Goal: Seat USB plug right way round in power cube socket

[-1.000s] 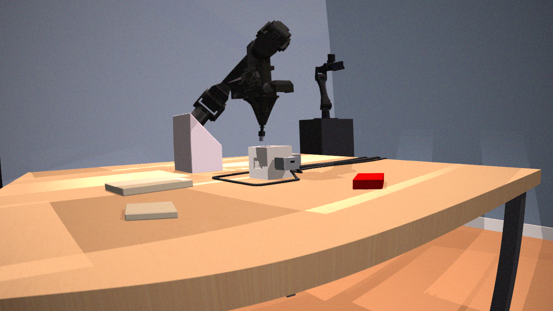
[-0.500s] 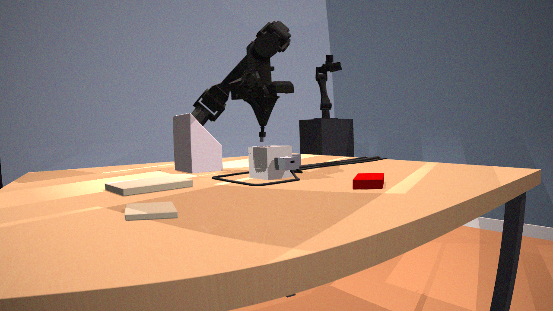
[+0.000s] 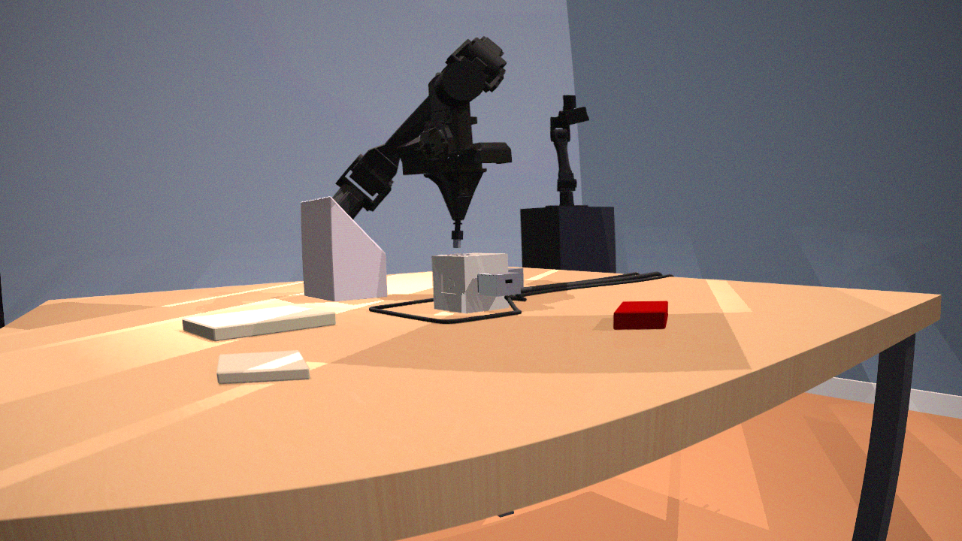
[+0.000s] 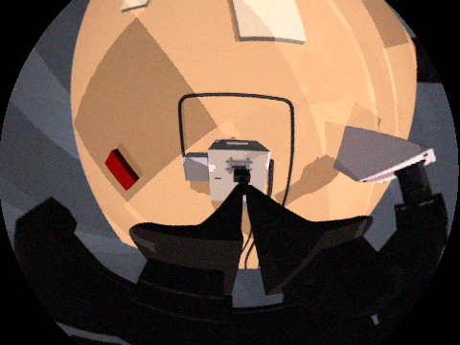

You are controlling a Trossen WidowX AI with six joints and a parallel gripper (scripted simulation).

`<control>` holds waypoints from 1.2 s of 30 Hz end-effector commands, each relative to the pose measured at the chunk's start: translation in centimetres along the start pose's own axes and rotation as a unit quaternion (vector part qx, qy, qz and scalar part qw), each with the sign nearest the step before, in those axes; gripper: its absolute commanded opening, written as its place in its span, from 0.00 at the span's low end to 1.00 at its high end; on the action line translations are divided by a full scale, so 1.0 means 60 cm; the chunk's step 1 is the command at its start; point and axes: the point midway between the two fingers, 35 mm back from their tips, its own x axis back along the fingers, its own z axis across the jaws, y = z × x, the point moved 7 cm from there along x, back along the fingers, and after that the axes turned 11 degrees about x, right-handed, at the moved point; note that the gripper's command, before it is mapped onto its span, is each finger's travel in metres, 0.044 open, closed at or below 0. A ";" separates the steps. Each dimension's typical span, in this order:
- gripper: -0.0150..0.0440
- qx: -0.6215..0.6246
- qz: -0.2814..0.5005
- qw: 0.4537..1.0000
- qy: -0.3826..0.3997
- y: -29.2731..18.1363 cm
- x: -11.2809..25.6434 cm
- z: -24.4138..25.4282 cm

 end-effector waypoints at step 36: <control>0.25 0.004 0.009 1.000 0.003 0.000 -0.009 0.001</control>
